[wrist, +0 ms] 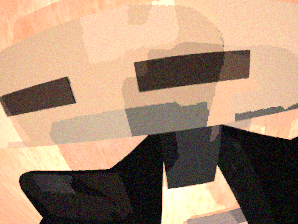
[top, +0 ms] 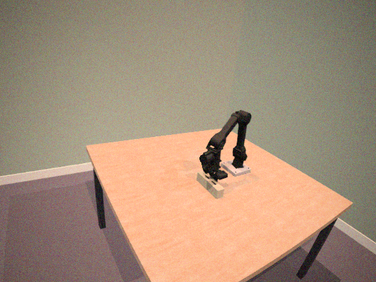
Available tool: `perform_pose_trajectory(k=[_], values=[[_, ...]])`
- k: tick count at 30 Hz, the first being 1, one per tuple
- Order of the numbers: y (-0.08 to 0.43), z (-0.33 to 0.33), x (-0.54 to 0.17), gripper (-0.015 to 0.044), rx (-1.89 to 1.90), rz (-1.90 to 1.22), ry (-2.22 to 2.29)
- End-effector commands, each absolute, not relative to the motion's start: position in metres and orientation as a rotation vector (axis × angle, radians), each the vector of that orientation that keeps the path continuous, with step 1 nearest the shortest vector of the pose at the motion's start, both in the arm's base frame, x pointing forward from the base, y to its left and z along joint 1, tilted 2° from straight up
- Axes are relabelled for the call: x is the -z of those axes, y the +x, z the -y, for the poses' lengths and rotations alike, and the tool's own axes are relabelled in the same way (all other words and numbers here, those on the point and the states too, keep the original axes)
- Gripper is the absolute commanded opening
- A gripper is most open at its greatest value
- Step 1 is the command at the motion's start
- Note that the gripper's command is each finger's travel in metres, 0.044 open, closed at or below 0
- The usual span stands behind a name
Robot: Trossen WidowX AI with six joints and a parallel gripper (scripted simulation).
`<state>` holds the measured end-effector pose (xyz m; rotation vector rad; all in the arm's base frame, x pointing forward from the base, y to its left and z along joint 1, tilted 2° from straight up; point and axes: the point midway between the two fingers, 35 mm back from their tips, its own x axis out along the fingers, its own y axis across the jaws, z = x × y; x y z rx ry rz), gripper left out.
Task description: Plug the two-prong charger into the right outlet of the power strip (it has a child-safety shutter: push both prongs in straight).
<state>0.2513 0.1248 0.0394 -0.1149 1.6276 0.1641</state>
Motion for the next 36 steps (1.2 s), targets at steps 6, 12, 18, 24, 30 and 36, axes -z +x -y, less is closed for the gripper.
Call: perform_pose_trajectory(k=[6, 12, 18, 24, 30, 36], values=[[0.251, -0.125, -0.039, 0.0000, -0.164, -1.628, -0.115], [0.251, -0.125, -0.039, 0.0000, -0.164, -1.628, -0.115], [0.251, -0.125, -0.039, 0.0105, -0.164, -1.628, -0.115], [0.251, -0.125, -0.039, 0.0262, -0.164, -1.628, -0.115], [0.251, -0.125, -0.039, 0.0420, -0.164, -1.628, -0.115], [0.250, -0.125, -0.039, 0.0440, -0.164, -1.625, -0.115]])
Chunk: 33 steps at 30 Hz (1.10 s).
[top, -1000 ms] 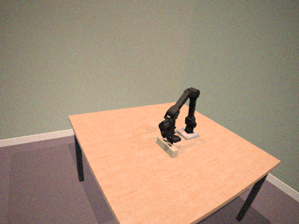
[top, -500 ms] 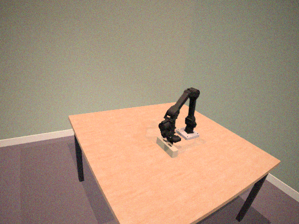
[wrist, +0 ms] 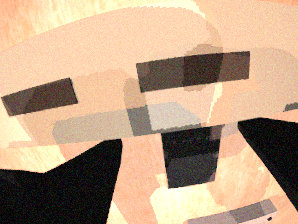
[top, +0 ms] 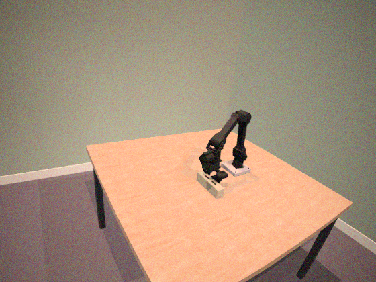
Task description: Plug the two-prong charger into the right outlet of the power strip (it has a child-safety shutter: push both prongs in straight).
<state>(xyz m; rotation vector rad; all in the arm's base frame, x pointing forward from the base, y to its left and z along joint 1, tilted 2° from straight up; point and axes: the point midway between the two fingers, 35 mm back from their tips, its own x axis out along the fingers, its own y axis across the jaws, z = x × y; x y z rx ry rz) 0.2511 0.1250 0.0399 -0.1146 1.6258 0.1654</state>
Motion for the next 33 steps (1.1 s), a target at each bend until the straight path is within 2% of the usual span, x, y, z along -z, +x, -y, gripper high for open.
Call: perform_pose_trajectory(k=[1, 33], values=[[0.2498, -0.1246, -0.0394, 0.0440, -0.164, -1.624, -0.115], [0.2403, -0.1230, -0.0389, 0.0440, -0.164, -1.596, -0.112]])
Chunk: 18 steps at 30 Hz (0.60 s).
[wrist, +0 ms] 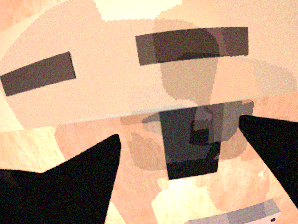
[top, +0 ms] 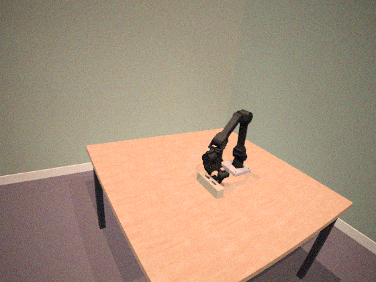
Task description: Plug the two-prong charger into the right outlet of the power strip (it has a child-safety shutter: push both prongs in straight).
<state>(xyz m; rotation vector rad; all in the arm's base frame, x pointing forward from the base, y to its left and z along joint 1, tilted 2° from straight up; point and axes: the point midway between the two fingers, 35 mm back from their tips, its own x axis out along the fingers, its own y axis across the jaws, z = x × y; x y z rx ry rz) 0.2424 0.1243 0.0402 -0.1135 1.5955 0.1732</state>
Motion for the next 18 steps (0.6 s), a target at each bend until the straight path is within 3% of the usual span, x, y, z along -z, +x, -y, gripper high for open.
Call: perform_pose_trajectory(k=[1, 18], values=[[0.240, -0.123, -0.039, 0.0440, -0.164, -1.595, -0.112], [0.225, -0.121, -0.039, 0.0440, -0.165, -1.594, -0.112]])
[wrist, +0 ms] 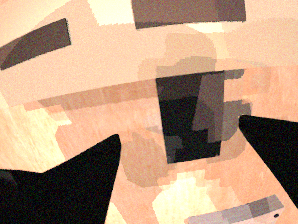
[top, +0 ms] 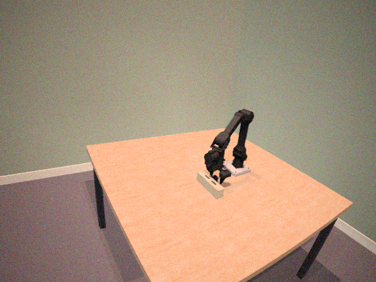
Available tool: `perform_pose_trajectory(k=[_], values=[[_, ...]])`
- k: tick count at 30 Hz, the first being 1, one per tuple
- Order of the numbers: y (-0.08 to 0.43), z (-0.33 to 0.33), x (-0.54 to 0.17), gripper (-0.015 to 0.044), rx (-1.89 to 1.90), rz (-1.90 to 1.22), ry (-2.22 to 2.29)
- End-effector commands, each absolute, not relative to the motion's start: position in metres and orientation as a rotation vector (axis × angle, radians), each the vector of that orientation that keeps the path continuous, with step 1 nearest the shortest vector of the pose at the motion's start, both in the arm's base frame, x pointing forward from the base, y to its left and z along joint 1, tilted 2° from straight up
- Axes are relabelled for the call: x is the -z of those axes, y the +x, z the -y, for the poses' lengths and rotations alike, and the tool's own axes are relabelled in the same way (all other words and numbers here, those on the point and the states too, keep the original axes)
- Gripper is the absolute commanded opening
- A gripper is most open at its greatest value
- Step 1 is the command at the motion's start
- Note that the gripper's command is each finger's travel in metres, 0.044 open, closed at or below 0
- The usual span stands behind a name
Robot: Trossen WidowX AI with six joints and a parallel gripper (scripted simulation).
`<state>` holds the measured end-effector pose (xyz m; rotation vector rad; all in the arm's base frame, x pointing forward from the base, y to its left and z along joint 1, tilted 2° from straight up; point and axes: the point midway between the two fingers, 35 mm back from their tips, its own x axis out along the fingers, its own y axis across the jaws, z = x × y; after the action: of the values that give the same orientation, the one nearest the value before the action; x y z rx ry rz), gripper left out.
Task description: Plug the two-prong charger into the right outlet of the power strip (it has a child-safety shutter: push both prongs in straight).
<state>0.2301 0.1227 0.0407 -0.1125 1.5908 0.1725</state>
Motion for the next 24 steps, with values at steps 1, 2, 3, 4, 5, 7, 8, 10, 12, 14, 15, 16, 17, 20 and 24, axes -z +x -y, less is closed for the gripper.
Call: perform_pose_trajectory(k=[1, 2, 3, 4, 5, 7, 8, 10, 12, 14, 15, 16, 17, 20, 24], values=[[0.224, -0.121, -0.040, 0.0440, -0.165, -1.594, -0.112], [0.222, -0.121, -0.040, 0.0440, -0.165, -1.594, -0.112], [0.221, -0.121, -0.040, 0.0440, -0.165, -1.594, -0.112], [0.220, -0.121, -0.040, 0.0440, -0.165, -1.595, -0.112], [0.218, -0.121, -0.040, 0.0440, -0.165, -1.595, -0.112], [0.216, -0.120, -0.040, 0.0440, -0.165, -1.595, -0.112], [0.214, -0.120, -0.040, 0.0440, -0.165, -1.595, -0.112], [0.211, -0.120, -0.039, 0.0440, -0.165, -1.595, -0.112], [0.209, -0.119, -0.039, 0.0440, -0.165, -1.595, -0.112], [0.206, -0.119, -0.039, 0.0440, -0.165, -1.596, -0.112], [0.205, -0.118, -0.039, 0.0440, -0.165, -1.596, -0.112], [0.203, -0.118, -0.039, 0.0440, -0.165, -1.596, -0.112], [0.202, -0.118, -0.039, 0.0440, -0.165, -1.596, -0.112], [0.198, -0.117, -0.039, 0.0440, -0.165, -1.596, -0.112], [0.193, -0.116, -0.038, 0.0440, -0.165, -1.597, -0.112]])
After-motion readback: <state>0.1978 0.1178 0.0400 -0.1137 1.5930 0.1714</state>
